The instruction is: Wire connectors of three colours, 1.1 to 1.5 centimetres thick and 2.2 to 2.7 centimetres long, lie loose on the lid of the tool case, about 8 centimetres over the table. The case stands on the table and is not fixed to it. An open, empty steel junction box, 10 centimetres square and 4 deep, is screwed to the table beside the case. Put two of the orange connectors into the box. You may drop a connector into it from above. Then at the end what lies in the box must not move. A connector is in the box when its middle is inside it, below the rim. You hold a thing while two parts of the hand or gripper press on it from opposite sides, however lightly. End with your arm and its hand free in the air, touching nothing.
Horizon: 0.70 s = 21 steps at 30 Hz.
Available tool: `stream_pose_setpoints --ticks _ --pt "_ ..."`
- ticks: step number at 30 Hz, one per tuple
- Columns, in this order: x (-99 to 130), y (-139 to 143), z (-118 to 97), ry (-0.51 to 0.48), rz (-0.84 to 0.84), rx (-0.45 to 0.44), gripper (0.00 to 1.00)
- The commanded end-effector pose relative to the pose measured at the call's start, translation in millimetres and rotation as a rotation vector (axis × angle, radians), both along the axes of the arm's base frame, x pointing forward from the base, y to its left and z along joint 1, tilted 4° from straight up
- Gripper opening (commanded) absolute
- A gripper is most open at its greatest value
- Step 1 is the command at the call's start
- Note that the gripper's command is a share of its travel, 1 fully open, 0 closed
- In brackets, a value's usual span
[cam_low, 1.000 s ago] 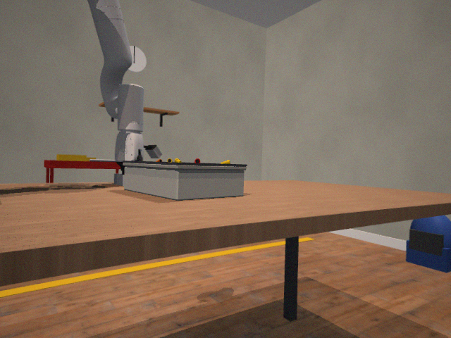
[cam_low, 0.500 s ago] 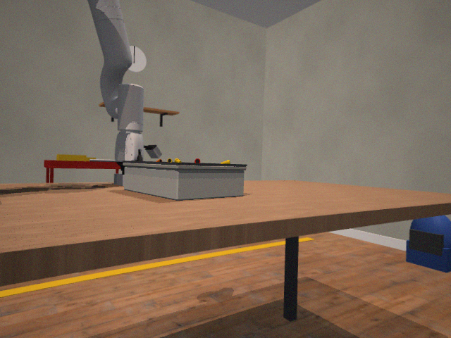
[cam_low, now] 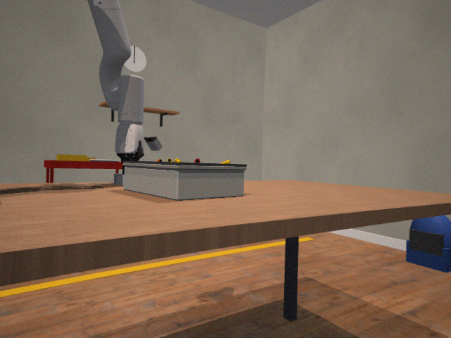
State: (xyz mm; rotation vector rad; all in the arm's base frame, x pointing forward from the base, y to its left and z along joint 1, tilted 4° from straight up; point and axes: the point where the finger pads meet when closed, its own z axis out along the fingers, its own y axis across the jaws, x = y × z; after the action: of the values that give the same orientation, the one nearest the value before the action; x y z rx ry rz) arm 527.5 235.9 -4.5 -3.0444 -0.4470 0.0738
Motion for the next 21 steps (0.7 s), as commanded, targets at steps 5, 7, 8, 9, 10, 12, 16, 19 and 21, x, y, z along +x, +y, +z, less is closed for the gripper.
stream_pose_setpoints --ticks 5,7,8,9,10,12,16,19,21 --pt "5 -5 90 -0.002 0.000 0.000 0.26" --pt "6 -6 105 -0.002 0.000 0.000 0.26" --pt "6 -6 110 -0.002 0.000 0.000 0.26" --pt "7 -6 112 -0.002 0.000 0.000 0.26" --pt "7 -6 113 -0.002 0.000 0.000 0.26" --pt "7 -6 113 -0.002 0.000 0.000 0.26" --pt "7 -6 113 -0.002 0.000 0.000 0.26" --pt "7 -6 113 -0.002 0.000 0.000 0.26" --pt "7 -6 113 -0.002 0.000 0.000 0.26"
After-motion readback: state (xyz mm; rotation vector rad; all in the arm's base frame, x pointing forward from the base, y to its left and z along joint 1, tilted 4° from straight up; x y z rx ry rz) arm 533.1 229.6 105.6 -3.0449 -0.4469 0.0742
